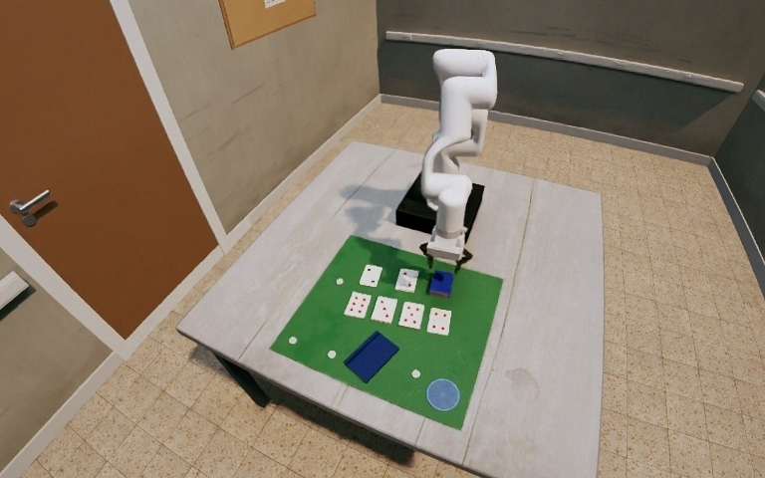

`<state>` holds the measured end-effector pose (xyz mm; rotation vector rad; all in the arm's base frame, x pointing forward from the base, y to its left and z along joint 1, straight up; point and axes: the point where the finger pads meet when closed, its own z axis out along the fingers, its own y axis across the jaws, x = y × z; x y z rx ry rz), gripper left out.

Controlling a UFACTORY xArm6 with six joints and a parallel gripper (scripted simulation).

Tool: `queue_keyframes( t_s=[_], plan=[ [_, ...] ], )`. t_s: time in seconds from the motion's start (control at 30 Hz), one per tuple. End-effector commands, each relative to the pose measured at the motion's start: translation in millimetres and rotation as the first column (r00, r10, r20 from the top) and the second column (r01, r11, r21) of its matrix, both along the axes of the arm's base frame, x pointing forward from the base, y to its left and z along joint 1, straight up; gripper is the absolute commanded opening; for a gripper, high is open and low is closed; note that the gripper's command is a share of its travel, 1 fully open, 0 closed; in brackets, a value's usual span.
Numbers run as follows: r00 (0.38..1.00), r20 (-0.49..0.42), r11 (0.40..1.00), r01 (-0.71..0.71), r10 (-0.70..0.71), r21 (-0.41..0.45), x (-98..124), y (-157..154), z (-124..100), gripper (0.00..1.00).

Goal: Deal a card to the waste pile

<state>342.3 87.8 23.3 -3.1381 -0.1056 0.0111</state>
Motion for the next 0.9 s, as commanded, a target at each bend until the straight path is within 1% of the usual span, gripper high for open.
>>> queue_keyframes(
  t_s=[0.0, 0.2, 0.5, 0.57, 0.87],
  plan=[
    [1.000, 0.004, 1.000, 0.000, 0.000, 0.001, 1, 0, 1, 0.87],
    [1.000, 0.003, 1.000, 0.000, 0.000, 0.001, 1, 0, -2, 0.87],
    [1.000, 0.003, 1.000, 0.000, 0.000, 0.001, 1, 1, -17, 0.87],
    [1.000, 0.003, 1.000, 0.000, 0.000, 0.001, 1, 1, -17, 0.87],
    [1.000, 0.003, 1.000, 0.000, 0.000, 0.001, 1, 1, -36, 0.87]
  ],
)
